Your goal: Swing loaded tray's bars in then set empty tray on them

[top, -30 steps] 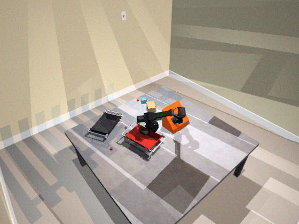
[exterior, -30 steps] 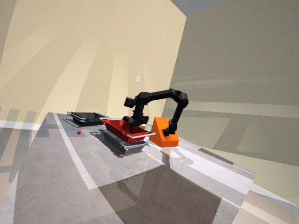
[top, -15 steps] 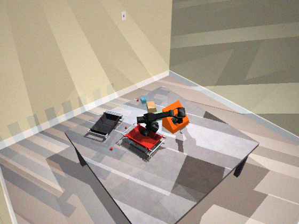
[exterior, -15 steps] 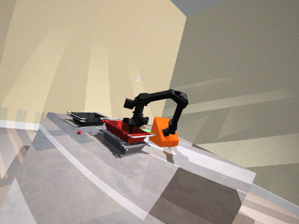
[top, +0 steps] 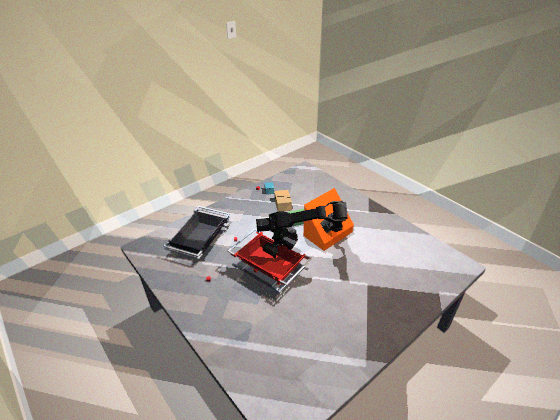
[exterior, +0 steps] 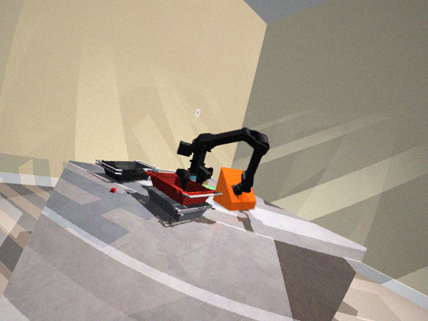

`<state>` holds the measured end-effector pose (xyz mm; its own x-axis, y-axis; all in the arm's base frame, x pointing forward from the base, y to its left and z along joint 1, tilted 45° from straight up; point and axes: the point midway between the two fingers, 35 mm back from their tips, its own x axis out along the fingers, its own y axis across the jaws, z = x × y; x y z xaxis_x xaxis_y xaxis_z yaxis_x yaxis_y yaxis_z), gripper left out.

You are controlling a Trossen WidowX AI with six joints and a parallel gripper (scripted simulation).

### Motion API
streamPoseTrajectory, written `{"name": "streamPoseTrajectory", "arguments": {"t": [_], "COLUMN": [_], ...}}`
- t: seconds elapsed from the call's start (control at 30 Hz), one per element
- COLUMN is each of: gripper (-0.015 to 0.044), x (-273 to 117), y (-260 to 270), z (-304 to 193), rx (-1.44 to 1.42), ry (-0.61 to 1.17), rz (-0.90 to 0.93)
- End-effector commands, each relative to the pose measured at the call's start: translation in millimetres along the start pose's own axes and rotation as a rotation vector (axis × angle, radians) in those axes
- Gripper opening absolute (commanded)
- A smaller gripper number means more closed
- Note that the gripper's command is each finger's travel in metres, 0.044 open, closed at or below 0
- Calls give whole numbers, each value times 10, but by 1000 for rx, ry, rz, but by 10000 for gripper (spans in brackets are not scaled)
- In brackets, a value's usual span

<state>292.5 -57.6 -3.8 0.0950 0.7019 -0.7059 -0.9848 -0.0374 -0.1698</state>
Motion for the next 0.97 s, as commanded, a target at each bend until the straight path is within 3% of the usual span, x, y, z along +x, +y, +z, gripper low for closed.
{"name": "streamPoseTrajectory", "arguments": {"t": [0.0, 0.3, 0.93], "gripper": [440, 440, 440], "x": [0, -93, -1101], "y": [0, -15, -3], "z": [0, -12, -4], "rx": [0, 1, 5], "ry": [0, 2, 4], "rz": [0, 0, 5]}}
